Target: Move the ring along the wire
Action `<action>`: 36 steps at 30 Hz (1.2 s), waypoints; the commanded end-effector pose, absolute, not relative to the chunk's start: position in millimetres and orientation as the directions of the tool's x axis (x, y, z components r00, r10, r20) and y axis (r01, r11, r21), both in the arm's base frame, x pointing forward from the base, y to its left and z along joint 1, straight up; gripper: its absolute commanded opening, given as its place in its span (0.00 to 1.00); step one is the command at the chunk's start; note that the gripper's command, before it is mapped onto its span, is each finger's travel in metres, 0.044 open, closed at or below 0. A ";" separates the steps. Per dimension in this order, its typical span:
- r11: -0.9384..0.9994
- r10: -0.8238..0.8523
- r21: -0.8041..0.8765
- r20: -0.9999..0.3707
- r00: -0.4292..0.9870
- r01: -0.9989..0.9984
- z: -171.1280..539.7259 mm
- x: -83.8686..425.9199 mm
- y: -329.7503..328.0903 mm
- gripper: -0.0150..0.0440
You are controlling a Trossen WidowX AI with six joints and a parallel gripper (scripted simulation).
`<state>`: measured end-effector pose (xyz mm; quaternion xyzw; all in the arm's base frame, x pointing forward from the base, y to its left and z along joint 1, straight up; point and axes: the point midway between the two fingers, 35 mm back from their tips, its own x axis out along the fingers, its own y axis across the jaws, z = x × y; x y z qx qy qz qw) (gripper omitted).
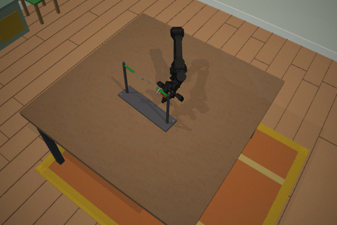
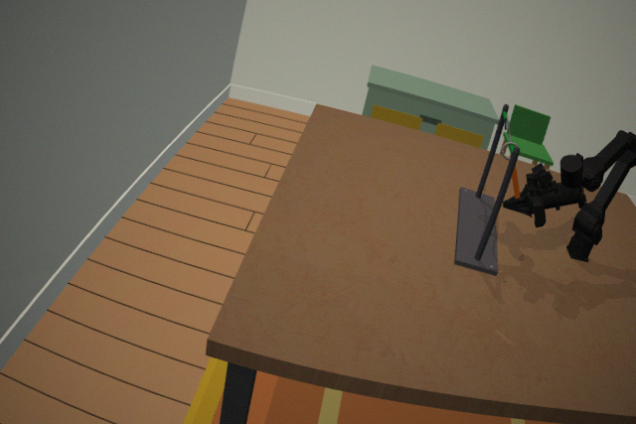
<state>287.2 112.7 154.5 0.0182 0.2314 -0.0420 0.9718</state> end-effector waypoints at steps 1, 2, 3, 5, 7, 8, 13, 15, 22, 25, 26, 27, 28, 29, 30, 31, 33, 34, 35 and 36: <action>0.995 -0.077 0.018 -0.450 0.890 0.095 154.1 287.2 112.2 0.00; 0.995 -0.077 0.018 -0.450 0.890 0.095 154.1 287.2 112.2 0.00; 0.995 -0.077 0.018 -0.450 0.890 0.095 154.1 287.2 112.2 0.00; 0.996 -0.073 0.016 -0.451 0.889 0.090 154.4 287.2 112.7 0.04; 0.996 -0.073 0.016 -0.451 0.889 0.090 154.4 287.2 112.7 0.13; 0.996 -0.073 0.016 -0.451 0.889 0.090 154.4 287.2 112.7 0.18; 0.996 -0.073 0.016 -0.451 0.889 0.090 154.4 287.2 112.7 0.40; 0.996 -0.073 0.016 -0.452 0.889 0.090 154.7 286.6 112.8 0.49; 0.995 -0.075 0.018 -0.456 0.887 0.093 163.0 269.1 116.1 0.53; 0.995 -0.076 0.018 -0.457 0.886 0.095 168.2 258.4 116.8 0.53; 0.995 -0.076 0.018 -0.456 0.887 0.095 169.9 254.9 116.9 0.53; 0.995 -0.076 0.018 -0.456 0.887 0.095 171.7 251.3 116.8 0.53; 0.995 -0.076 0.018 -0.455 0.887 0.095 173.5 247.8 116.6 0.53; 0.995 -0.076 0.018 -0.455 0.887 0.095 174.9 244.9 116.4 0.53; 0.995 -0.077 0.018 -0.454 0.888 0.095 175.8 243.2 116.2 0.53; 0.995 -0.077 0.018 -0.454 0.888 0.095 176.1 242.6 116.2 0.53; 0.995 -0.077 0.018 -0.454 0.888 0.095 176.1 242.6 116.2 0.53; 0.995 -0.077 0.018 -0.454 0.888 0.095 176.1 242.6 116.2 0.53; 0.995 -0.077 0.018 -0.454 0.888 0.095 176.1 242.6 116.2 0.53; 0.995 -0.077 0.018 -0.454 0.888 0.095 176.1 242.6 116.2 0.53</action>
